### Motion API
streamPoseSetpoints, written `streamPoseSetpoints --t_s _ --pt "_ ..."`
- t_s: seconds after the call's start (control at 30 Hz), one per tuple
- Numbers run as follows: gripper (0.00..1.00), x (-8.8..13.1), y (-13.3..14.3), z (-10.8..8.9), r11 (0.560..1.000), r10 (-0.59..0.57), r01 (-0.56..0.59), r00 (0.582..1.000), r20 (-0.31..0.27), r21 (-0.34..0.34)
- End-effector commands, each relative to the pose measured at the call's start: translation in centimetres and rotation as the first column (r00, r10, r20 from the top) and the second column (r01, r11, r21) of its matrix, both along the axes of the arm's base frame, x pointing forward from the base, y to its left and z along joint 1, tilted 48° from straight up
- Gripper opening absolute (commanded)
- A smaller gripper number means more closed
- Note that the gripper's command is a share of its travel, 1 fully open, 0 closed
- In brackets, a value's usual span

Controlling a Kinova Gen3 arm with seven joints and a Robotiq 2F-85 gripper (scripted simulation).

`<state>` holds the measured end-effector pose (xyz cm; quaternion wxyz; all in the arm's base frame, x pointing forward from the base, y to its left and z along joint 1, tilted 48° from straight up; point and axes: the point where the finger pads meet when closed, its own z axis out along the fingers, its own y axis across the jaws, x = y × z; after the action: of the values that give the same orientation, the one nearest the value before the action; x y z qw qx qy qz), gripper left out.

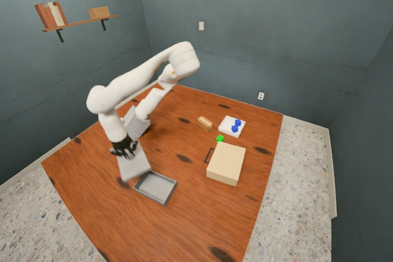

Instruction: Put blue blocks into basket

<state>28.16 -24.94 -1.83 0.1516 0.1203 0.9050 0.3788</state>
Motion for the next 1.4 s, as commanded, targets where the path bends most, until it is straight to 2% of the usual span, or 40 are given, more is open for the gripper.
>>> streamPoseSetpoints --t_s 0.0,0.07,0.1,0.13,0.27,0.87,1.37 --pt "0.10 6.3 -1.3 2.9 0.977 0.195 -0.176 0.967 0.164 -0.124" --pt "0.10 6.3 -1.3 2.9 0.977 0.195 -0.176 0.967 0.164 -0.124" --pt "0.10 7.5 -1.4 3.5 0.950 0.289 -0.248 0.928 0.234 -0.191" --pt "0.10 8.5 -1.4 4.0 0.938 0.323 -0.272 0.910 0.259 -0.216" --pt "0.10 10.6 -1.3 5.1 0.911 0.390 -0.315 0.869 0.306 -0.268" --pt "0.10 10.7 -1.3 5.1 0.909 0.394 -0.317 0.866 0.308 -0.271" --pt "0.10 11.1 -0.4 4.2 0.909 0.396 -0.321 0.865 0.308 -0.268"
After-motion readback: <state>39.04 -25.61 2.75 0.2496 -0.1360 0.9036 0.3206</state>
